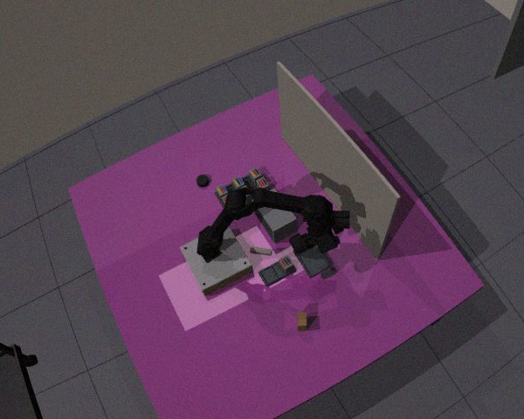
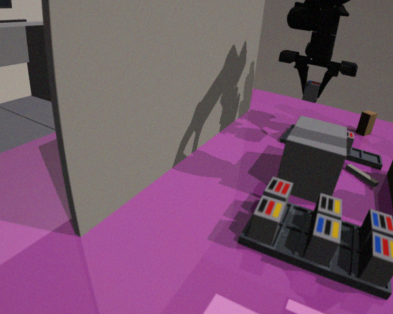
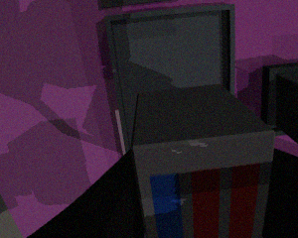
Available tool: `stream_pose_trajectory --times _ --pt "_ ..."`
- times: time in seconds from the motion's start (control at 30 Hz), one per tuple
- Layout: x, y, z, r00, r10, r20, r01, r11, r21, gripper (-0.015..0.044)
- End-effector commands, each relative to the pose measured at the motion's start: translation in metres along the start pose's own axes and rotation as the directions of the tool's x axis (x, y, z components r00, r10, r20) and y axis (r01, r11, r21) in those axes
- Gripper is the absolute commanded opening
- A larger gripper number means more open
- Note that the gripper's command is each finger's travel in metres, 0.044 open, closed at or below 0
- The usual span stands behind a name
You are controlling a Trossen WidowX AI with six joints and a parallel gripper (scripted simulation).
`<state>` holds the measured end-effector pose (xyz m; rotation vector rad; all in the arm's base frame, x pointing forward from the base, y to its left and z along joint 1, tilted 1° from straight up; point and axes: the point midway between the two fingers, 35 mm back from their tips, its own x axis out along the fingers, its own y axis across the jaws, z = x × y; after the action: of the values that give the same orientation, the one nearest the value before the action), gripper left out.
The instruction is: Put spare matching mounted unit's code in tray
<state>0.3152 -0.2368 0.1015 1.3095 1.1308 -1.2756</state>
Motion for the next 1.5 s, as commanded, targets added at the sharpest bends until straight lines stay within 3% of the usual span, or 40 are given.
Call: stream_pose_trajectory --times 0.0,1.47 --pt "0.005 0.0 0.0 1.0 -0.001 -0.003 0.001 1.0 0.005 0.0" --pt "0.042 0.0 -0.001 1.0 -0.001 -0.003 0.001 1.0 0.005 0.0"
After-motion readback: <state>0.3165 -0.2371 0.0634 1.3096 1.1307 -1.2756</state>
